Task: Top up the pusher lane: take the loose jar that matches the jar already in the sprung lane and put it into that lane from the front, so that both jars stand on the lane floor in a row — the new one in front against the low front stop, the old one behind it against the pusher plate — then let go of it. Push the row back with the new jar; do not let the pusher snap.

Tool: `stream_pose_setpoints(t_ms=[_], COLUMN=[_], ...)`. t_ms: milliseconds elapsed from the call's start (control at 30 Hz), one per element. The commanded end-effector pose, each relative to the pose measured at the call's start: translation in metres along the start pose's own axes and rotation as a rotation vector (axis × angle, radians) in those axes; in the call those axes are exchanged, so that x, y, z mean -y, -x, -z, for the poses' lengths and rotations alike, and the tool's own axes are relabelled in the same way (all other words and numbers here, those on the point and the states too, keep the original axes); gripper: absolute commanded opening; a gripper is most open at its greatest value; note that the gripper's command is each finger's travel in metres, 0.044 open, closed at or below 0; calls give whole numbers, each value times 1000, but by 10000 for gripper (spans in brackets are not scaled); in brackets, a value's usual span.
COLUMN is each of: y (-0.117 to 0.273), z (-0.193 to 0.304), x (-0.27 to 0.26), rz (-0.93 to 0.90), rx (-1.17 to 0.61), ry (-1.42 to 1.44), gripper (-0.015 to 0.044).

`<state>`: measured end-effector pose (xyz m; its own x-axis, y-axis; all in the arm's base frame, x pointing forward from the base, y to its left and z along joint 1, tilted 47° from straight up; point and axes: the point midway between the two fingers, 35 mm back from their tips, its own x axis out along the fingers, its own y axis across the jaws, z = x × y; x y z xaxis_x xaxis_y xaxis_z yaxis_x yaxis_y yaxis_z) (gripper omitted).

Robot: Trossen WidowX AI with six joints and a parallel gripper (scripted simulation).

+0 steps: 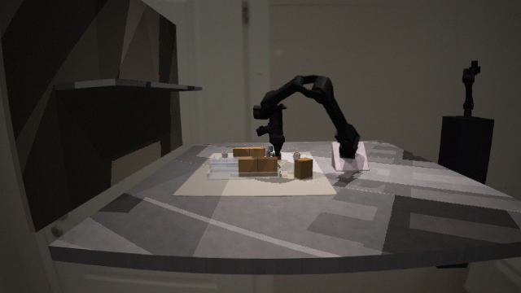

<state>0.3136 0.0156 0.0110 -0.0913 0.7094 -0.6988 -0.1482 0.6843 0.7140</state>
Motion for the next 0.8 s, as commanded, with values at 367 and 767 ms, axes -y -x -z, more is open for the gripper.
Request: stream_pose_setpoints(t_ms=[367, 767], y=[0, 1], z=[-11, -16], x=[-1, -2], rz=[-4, -4], rx=[14, 14], ry=[7, 7], gripper=[0, 0])
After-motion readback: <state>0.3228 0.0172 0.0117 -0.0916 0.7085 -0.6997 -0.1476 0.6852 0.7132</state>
